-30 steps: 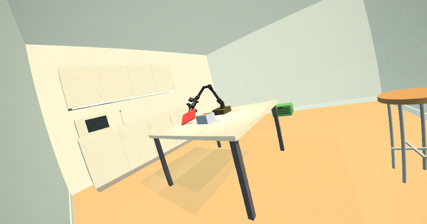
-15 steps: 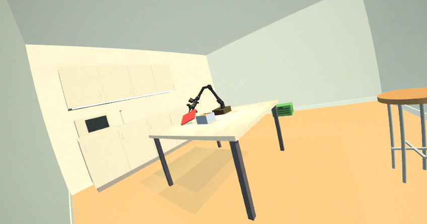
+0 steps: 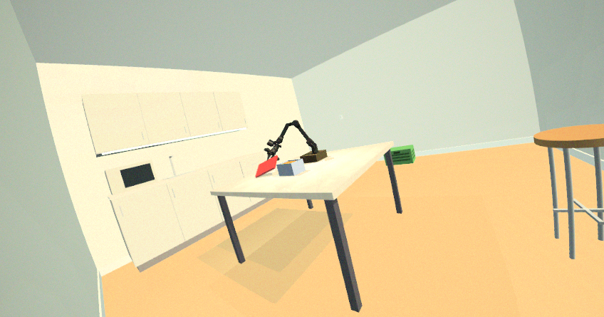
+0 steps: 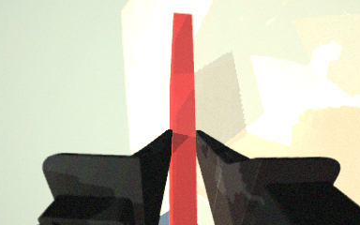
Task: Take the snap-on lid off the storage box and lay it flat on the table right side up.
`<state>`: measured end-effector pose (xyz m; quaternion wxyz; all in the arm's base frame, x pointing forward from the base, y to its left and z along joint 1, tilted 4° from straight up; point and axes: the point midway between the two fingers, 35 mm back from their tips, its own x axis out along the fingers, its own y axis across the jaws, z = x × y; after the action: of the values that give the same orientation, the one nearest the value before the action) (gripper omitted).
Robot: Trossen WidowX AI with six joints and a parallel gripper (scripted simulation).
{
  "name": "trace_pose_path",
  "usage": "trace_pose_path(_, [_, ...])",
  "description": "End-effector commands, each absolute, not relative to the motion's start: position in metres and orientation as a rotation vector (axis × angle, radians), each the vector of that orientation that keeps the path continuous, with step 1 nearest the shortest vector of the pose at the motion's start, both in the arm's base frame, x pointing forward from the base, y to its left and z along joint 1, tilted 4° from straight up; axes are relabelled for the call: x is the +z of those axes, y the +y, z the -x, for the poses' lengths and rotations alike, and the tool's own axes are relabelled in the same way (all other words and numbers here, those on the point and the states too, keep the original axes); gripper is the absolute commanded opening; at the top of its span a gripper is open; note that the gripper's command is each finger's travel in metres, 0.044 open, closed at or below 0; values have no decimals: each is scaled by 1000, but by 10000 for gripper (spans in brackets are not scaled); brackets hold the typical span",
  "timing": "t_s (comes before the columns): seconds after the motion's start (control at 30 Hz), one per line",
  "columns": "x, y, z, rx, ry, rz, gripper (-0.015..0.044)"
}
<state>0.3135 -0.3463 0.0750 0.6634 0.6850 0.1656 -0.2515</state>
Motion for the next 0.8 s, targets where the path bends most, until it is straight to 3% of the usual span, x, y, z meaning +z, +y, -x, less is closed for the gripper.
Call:
trace_pose_path(0.0, [55,-338,-315,-581,412,-1582,0])
trace_pose_path(0.77, [36,-337,-316,-581,412,-1582,0])
